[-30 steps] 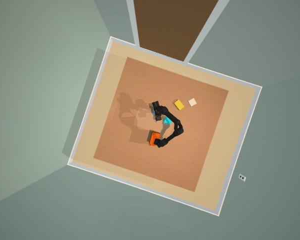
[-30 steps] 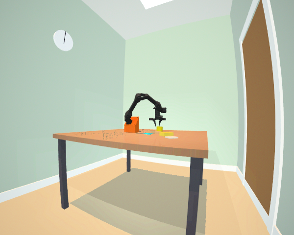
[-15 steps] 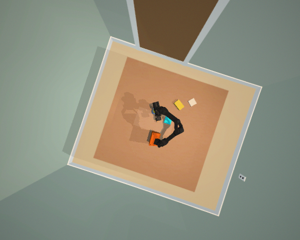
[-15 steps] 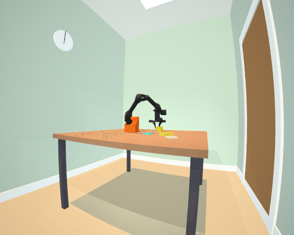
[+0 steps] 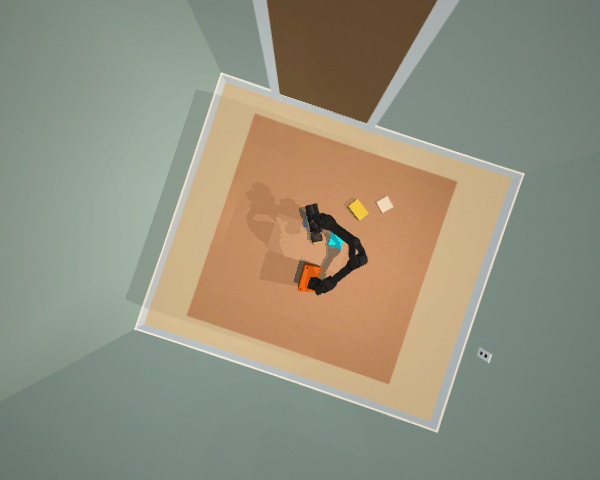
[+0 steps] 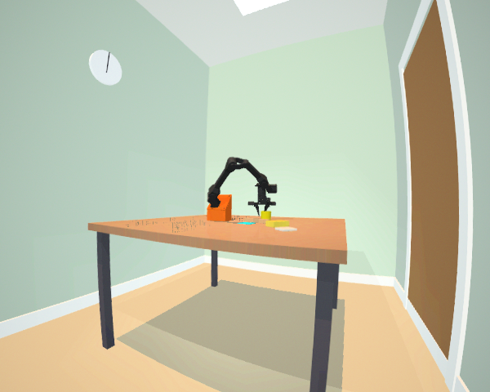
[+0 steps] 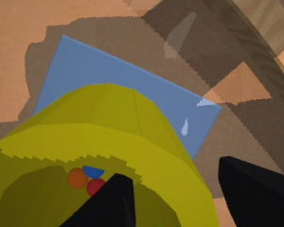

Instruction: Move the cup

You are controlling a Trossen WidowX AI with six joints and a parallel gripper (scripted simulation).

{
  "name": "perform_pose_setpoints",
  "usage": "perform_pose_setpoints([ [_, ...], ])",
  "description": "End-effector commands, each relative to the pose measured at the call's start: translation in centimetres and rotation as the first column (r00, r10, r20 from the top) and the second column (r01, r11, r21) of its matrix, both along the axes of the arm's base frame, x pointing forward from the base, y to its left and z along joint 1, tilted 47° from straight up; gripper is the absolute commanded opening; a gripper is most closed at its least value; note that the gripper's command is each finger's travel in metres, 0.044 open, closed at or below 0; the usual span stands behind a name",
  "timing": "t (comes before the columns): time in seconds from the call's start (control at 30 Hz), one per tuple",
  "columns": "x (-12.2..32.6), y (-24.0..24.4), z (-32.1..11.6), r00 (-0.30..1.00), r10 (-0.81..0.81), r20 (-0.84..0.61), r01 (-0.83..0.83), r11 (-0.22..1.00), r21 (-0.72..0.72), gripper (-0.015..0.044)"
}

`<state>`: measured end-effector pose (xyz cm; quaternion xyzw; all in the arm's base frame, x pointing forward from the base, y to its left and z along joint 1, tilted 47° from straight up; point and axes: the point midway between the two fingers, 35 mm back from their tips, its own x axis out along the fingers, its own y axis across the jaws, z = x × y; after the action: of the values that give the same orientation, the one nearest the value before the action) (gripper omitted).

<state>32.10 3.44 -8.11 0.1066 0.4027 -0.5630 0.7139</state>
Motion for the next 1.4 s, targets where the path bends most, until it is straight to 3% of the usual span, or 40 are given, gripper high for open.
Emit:
perform_pose_setpoints([
  [0.0,-0.1,-0.2,-0.1,1.0,0.004,-0.008,-0.004,1.0,-0.005,0.0167],
  [0.83,0.0,0.0,0.0,1.0,0.0,0.0,0.0,1.0,0.0,0.0],
  [1.37,-0.3,3.9,3.3,1.0,0.004,-0.008,-0.004,1.0,-0.002,0.0],
])
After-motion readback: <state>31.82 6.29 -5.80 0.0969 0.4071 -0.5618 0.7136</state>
